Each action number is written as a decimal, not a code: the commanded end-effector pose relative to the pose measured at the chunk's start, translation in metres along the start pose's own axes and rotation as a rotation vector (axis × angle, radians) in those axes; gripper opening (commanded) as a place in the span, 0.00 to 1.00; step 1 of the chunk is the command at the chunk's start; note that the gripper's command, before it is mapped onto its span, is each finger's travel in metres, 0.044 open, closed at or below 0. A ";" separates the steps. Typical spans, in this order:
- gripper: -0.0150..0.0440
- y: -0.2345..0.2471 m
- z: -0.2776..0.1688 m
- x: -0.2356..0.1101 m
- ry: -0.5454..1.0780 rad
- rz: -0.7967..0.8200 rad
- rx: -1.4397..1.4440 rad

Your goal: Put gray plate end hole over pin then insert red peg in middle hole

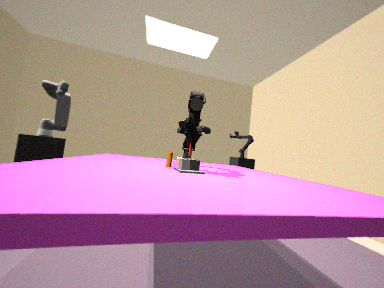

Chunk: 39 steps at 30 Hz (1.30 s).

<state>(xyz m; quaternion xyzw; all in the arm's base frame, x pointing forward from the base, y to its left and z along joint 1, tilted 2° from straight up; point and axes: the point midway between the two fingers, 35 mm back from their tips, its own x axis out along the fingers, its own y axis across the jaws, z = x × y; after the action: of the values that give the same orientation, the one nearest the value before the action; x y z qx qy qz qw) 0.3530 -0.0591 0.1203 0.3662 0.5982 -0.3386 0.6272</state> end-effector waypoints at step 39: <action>0.25 0.002 -0.002 0.015 -0.001 0.002 -0.003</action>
<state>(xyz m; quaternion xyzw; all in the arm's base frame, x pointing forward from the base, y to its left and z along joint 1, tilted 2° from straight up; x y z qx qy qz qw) 0.3543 -0.0557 0.1054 0.3656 0.5983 -0.3375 0.6280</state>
